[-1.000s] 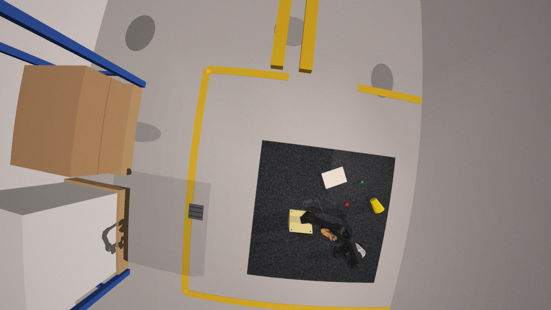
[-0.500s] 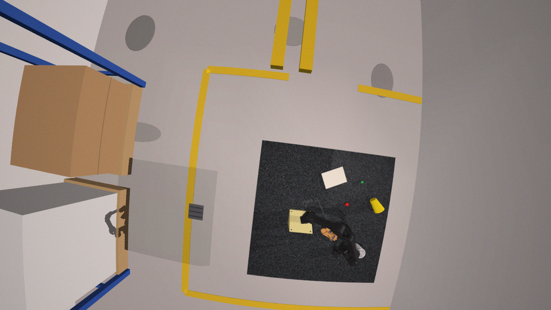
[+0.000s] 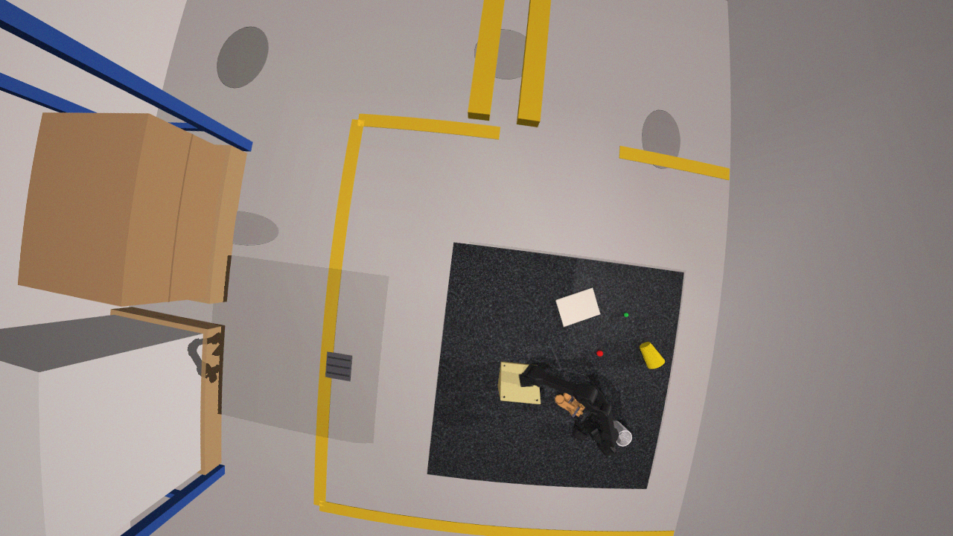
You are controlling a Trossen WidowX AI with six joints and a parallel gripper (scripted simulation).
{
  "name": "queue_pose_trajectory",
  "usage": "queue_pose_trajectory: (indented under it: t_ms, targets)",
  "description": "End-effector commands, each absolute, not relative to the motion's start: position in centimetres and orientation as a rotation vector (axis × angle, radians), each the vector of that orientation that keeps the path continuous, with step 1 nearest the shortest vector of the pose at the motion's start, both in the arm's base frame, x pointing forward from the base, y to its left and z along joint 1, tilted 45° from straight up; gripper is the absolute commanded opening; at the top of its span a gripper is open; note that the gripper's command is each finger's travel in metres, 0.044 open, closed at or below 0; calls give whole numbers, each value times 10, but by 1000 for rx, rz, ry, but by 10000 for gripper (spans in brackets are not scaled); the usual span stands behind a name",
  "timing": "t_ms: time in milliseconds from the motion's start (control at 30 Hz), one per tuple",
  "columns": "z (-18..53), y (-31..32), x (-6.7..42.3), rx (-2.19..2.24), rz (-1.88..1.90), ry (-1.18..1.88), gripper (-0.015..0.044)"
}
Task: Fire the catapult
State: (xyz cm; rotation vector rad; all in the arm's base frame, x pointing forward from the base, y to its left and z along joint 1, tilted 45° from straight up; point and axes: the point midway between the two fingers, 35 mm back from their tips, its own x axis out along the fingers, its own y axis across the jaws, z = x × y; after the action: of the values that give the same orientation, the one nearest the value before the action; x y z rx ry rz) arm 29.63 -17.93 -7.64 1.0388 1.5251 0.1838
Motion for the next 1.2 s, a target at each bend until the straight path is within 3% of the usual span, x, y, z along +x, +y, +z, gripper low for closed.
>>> queue_pose_trajectory:
  t_ms: [0, 767, 1167]
  targets:
    - [-82, -173, 297, 1047, 183, 1526, 440]
    - [-105, -149, 300, 1049, 186, 1526, 440]
    - [-103, -152, 301, 1040, 187, 1526, 125]
